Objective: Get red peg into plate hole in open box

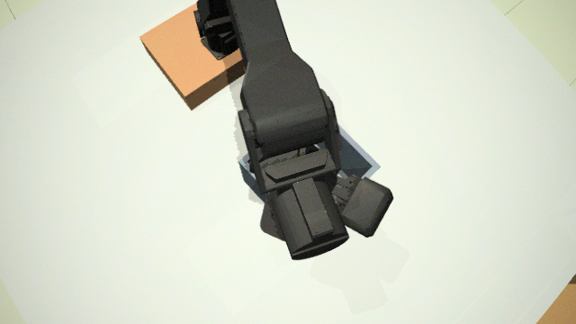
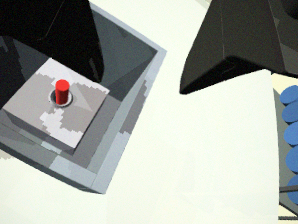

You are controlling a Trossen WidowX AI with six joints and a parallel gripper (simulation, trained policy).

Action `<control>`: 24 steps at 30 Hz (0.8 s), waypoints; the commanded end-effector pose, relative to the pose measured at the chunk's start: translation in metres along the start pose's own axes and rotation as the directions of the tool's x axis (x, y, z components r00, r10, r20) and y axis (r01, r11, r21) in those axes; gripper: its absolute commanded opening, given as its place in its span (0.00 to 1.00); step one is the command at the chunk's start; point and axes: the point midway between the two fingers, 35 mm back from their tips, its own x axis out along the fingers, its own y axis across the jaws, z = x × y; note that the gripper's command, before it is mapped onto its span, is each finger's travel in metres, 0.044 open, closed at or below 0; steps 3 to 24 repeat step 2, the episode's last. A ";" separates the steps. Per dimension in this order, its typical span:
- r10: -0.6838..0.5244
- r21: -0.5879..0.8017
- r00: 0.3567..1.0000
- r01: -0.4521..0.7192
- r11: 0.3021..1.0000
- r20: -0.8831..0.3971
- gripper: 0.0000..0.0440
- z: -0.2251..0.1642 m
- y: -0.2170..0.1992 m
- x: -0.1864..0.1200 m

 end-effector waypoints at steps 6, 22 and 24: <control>0.063 -0.037 0.998 -0.063 0.997 -0.003 0.55 0.004 0.015 -0.018; 0.063 -0.037 0.998 -0.063 0.997 -0.003 0.55 0.004 0.015 -0.018; 0.063 -0.037 0.998 -0.063 0.997 -0.003 0.55 0.004 0.015 -0.018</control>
